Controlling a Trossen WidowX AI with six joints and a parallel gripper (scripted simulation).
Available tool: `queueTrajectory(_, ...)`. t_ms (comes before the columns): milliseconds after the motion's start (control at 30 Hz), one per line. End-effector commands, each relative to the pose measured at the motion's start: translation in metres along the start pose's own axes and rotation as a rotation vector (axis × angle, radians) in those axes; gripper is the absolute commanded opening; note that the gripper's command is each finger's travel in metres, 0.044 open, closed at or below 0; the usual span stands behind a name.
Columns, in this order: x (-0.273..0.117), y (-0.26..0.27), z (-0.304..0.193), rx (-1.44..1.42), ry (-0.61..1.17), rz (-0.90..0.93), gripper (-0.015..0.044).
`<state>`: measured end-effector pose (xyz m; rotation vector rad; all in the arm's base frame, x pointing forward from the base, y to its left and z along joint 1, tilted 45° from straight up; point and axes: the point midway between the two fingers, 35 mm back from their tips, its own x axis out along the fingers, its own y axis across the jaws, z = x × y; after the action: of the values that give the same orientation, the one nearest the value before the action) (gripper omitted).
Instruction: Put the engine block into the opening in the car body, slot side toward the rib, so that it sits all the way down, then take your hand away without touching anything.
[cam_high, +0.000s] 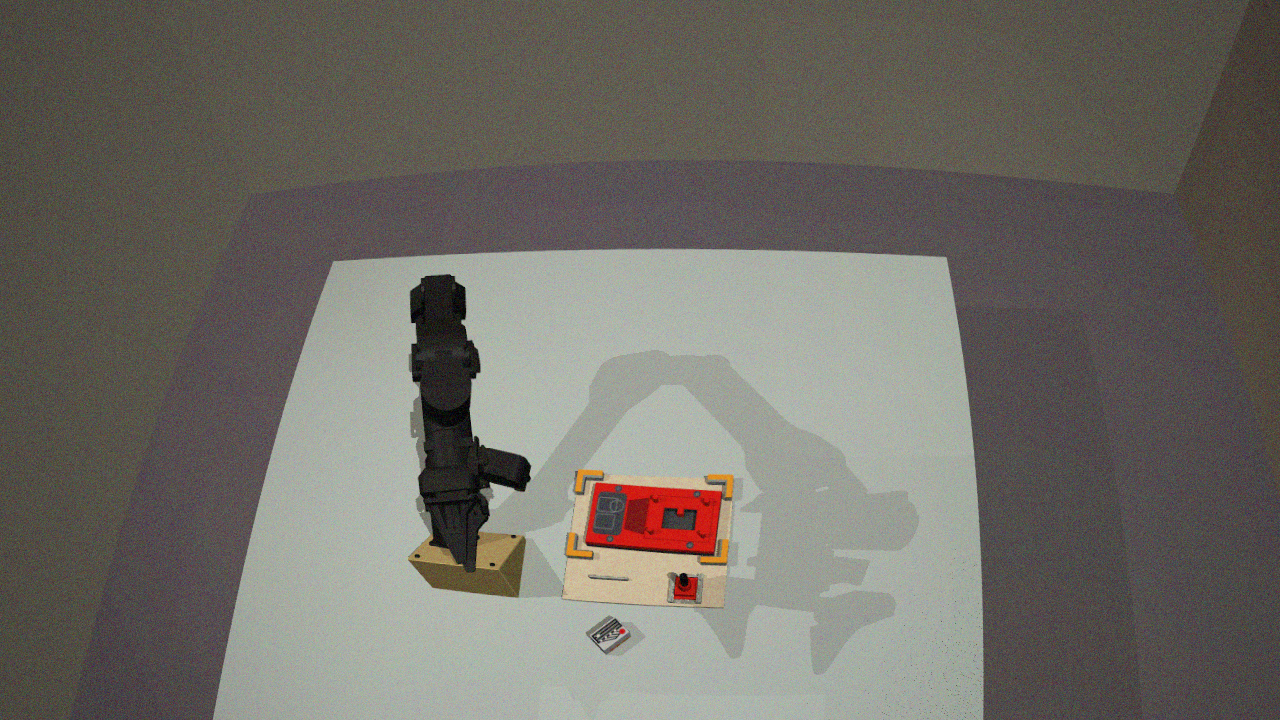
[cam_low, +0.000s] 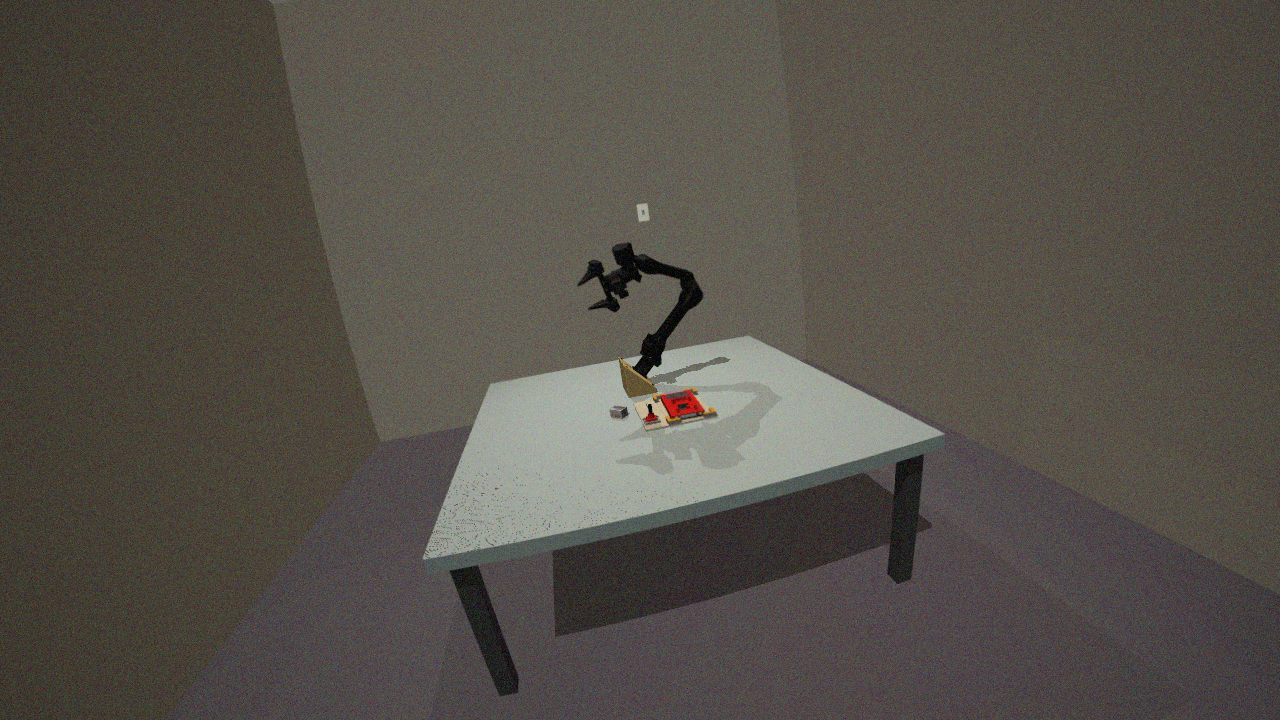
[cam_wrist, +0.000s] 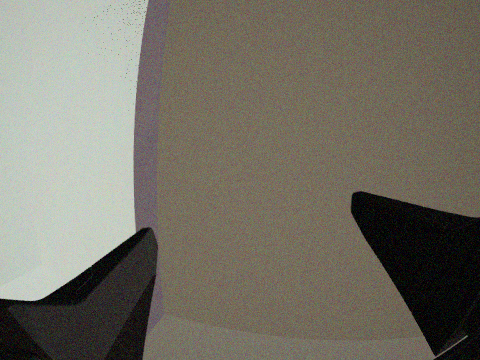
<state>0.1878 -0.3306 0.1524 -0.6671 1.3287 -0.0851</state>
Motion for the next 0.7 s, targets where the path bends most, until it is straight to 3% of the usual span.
queueTrajectory(0, 0.019, 0.017, 0.015, -0.048, -0.038, 0.099, 0.044)
queueTrajectory(667, 0.081, 0.133, 0.107, -0.276, -0.296, 0.68, 0.044)
